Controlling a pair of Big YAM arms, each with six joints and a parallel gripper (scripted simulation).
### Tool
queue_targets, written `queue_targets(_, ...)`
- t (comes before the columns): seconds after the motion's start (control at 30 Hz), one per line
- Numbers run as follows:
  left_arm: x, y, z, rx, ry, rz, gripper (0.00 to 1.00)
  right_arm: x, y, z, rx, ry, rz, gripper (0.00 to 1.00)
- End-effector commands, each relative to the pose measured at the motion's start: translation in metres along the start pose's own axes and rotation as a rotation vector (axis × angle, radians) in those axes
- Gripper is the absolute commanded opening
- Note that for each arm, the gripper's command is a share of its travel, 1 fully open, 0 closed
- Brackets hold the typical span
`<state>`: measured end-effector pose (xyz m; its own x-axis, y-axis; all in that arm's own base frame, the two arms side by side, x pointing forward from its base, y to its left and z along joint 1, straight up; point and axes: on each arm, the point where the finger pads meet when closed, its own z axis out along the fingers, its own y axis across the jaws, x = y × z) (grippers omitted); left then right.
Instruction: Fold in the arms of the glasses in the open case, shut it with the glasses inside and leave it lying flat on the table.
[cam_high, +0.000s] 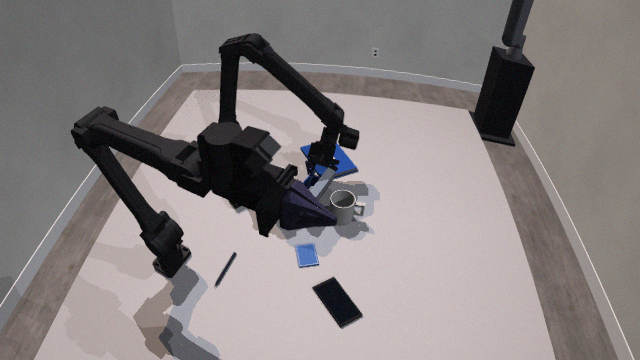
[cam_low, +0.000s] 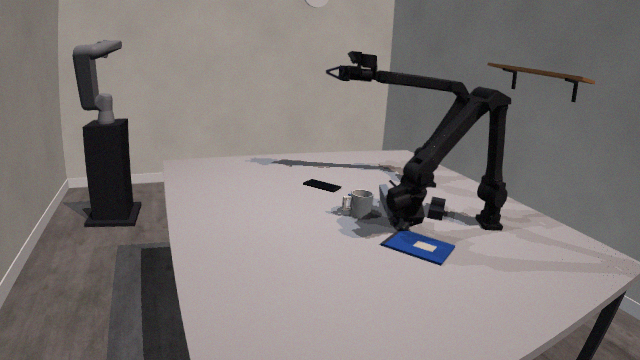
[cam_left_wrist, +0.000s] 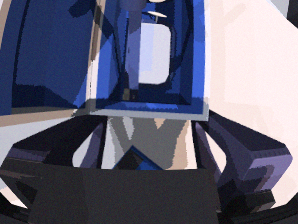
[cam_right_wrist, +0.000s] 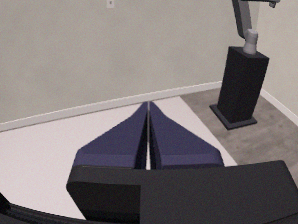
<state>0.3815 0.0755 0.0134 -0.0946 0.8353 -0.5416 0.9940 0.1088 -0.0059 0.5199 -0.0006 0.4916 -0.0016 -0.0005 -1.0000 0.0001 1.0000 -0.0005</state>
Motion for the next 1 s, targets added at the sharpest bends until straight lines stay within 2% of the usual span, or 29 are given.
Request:
queue_targets(0.0, 0.002, 0.018, -0.017, -0.037, 0.017, 0.002, 0.57, 0.007, 0.003, 0.005, -0.004, 0.02, 0.008, 0.0)
queue_targets(0.23, 0.003, 0.026, -0.02, -0.056, 0.024, 0.014, 0.57, 0.007, 0.003, 0.005, -0.004, 0.02, 0.007, 0.0)
queue_targets(0.27, 0.003, 0.026, -0.02, -0.056, 0.024, 0.014, 0.57, 0.022, 0.014, 0.011, -0.022, 0.055, 0.015, 0.0)
queue_targets(0.4, 0.003, 0.026, -0.02, -0.056, 0.024, 0.014, 0.57, 0.033, 0.037, 0.015, -0.044, 0.086, 0.052, 0.0)
queue_targets(0.47, 0.003, 0.026, -0.02, -0.056, 0.024, 0.014, 0.57, 0.033, 0.037, 0.015, -0.044, 0.086, 0.052, 0.0)
queue_targets(0.57, 0.003, 0.026, -0.02, -0.056, 0.024, 0.014, 0.57, 0.049, 0.065, 0.018, -0.066, 0.126, 0.083, 0.0)
queue_targets(0.63, 0.003, 0.026, -0.02, -0.056, 0.024, 0.014, 0.57, 0.041, 0.082, 0.02, -0.072, 0.126, 0.11, 0.0)
queue_targets(0.73, 0.003, 0.026, -0.02, -0.056, 0.024, 0.014, 0.57, 0.073, 0.112, 0.018, -0.089, 0.193, 0.126, 0.0)
queue_targets(0.97, 0.003, 0.026, -0.02, -0.056, 0.024, 0.014, 0.57, 0.115, 0.185, 0.008, -0.128, 0.296, 0.149, 0.0)
